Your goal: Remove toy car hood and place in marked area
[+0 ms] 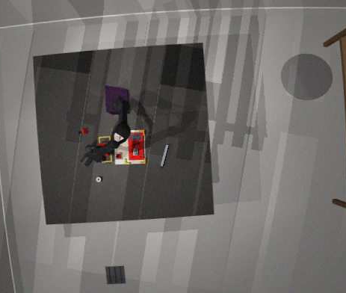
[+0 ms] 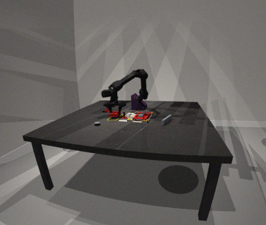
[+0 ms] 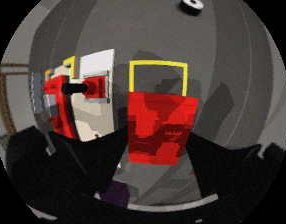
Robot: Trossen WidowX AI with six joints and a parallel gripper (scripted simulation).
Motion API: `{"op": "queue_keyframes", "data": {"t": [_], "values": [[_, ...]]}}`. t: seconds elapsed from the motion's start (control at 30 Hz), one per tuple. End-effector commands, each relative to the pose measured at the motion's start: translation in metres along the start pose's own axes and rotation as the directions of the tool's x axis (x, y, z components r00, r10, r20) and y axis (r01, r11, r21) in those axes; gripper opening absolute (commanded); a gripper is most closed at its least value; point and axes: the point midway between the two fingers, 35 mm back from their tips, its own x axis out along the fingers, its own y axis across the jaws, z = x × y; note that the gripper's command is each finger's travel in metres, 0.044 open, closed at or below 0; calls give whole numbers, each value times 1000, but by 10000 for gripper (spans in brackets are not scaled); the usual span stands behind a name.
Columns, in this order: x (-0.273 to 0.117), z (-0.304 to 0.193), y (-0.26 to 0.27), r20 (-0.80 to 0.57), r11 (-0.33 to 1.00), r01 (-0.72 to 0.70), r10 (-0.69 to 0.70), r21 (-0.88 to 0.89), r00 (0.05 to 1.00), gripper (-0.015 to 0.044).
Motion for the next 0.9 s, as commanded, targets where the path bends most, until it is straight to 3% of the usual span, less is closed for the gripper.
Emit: {"op": "queue_keyframes", "data": {"t": [0.0, 0.87], "values": [[3, 0, 0, 1, 1000, -3, 3, 5, 1000, 0], [15, 0, 0, 1, 1000, -4, 4, 5, 1000, 0]]}}
